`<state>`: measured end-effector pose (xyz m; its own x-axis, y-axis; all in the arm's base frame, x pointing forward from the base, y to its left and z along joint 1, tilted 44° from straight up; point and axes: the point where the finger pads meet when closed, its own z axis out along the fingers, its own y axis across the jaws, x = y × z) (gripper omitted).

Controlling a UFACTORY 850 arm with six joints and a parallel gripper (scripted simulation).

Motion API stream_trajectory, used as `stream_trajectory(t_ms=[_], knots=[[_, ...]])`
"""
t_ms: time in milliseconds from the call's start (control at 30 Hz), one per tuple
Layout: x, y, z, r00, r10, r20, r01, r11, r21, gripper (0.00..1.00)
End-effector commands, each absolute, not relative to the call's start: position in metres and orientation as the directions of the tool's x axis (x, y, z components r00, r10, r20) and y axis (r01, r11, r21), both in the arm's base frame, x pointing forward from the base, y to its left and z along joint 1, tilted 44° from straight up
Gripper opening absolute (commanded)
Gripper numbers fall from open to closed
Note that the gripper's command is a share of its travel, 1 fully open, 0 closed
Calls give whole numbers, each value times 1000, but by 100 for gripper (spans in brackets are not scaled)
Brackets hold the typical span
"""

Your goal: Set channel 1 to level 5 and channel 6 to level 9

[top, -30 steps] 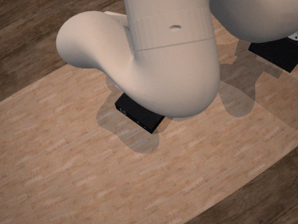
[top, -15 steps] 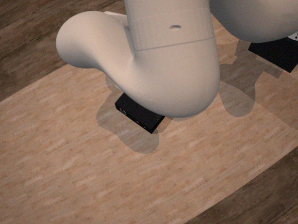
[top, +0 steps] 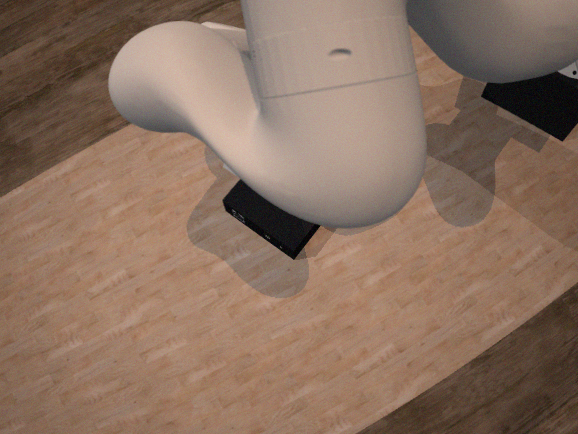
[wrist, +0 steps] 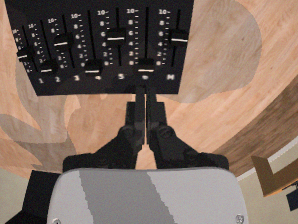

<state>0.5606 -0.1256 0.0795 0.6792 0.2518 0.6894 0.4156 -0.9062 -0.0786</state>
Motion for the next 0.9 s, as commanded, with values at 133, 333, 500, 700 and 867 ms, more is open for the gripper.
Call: stream_trajectory(t_ms=[133, 333, 500, 700, 867], knots=[[561, -126, 80, 679, 252, 690, 415, -906, -78, 0], [561, -126, 80, 679, 252, 690, 415, -906, -78, 0], [561, -126, 80, 679, 252, 690, 415, -906, -78, 0], [561, -126, 79, 679, 252, 690, 415, -906, -78, 0], [563, -125, 77, 679, 252, 690, 415, -906, -78, 0]])
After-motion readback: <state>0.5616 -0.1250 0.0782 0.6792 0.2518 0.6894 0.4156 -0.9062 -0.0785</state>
